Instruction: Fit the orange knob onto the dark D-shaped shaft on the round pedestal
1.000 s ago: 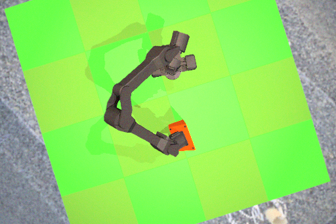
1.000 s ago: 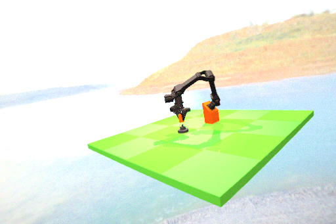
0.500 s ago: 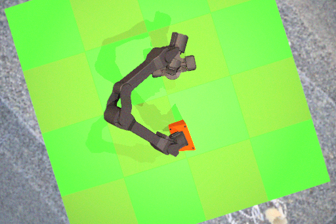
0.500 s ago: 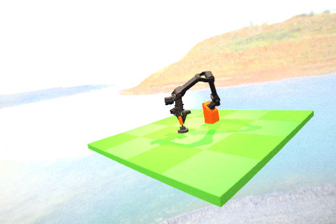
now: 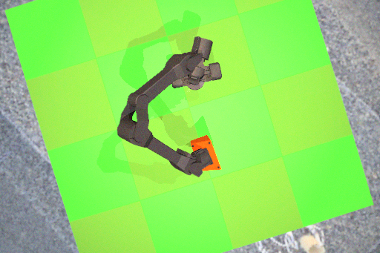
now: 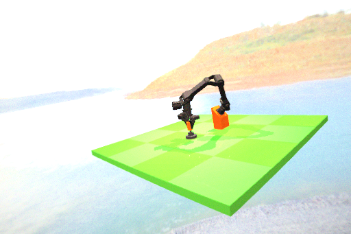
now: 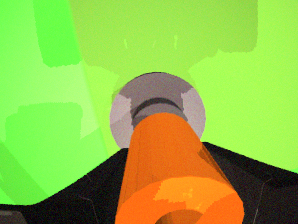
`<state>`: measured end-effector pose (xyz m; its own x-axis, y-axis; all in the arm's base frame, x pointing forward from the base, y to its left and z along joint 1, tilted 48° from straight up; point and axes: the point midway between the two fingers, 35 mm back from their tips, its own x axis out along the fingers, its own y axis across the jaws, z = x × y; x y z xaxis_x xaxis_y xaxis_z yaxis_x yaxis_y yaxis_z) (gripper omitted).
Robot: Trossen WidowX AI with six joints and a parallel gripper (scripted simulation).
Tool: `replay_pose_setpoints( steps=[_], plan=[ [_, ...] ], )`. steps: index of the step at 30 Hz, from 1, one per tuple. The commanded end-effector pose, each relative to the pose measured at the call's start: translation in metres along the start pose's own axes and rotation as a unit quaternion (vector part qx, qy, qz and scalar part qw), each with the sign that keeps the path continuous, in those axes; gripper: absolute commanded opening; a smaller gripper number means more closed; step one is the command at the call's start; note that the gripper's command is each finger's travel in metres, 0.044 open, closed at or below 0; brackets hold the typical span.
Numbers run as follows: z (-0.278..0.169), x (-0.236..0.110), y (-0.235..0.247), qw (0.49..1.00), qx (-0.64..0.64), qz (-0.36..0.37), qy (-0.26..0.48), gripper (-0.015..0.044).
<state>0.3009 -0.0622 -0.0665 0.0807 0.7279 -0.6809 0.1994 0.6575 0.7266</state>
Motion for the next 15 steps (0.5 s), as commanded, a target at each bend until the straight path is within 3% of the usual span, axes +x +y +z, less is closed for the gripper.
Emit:
replay_pose_setpoints(
  steps=[1, 15],
  plan=[
    [-0.0008, -0.0033, 0.0007, 1.000, 0.002, 0.002, -0.001, 0.0000],
    [0.0002, -0.0020, -0.0017, 0.995, -0.103, 0.001, -0.002, 0.0000]
  ],
)
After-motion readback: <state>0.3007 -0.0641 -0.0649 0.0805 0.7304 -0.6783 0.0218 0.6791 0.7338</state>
